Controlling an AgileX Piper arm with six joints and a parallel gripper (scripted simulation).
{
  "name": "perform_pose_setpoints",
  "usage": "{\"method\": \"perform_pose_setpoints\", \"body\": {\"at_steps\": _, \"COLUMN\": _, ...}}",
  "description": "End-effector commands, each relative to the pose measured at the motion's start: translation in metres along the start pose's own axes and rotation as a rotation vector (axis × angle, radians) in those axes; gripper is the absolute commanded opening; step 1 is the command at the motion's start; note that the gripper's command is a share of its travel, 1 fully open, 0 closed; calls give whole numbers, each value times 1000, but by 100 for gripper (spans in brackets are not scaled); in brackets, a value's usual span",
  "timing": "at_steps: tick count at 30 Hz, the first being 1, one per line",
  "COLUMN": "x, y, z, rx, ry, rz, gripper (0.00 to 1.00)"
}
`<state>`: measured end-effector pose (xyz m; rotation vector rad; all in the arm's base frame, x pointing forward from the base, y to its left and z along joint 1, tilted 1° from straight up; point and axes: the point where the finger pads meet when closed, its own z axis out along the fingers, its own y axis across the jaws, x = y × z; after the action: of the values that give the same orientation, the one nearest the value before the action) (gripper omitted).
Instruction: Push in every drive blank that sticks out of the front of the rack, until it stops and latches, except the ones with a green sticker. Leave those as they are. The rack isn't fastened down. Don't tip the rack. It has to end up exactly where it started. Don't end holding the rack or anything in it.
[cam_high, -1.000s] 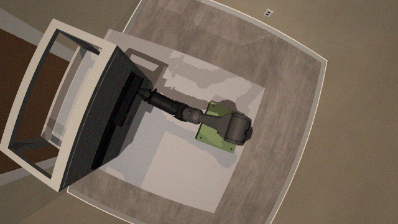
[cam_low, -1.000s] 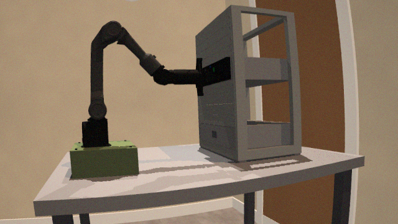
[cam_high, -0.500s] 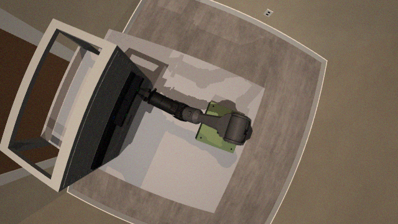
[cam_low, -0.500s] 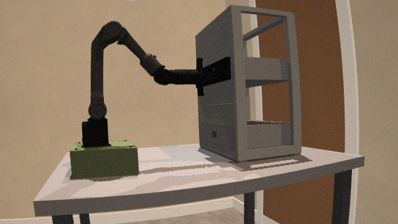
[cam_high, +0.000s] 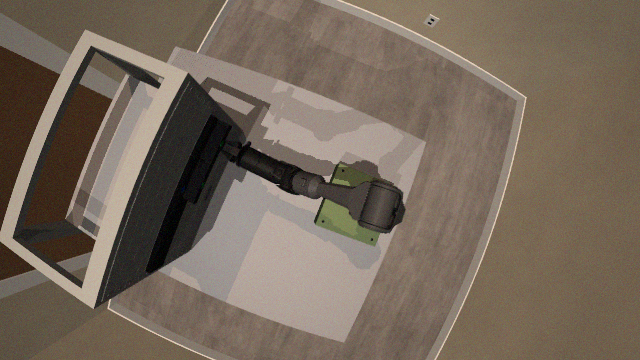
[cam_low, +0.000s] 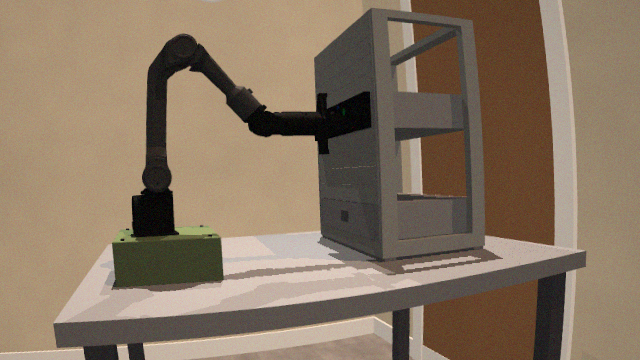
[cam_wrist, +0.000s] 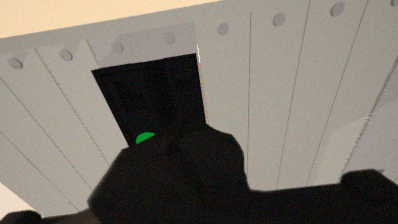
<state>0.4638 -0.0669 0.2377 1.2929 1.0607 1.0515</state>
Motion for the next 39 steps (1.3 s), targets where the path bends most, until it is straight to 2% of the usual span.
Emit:
{"method": "perform_pose_setpoints", "body": {"at_steps": 1, "x": 0, "y": 2, "z": 2, "rx": -6, "ry": 0, "rz": 0, "gripper": 0}}
{"method": "perform_pose_setpoints", "body": {"at_steps": 39, "x": 0, "y": 2, "z": 8, "rx": -6, "ry": 0, "rz": 0, "gripper": 0}}
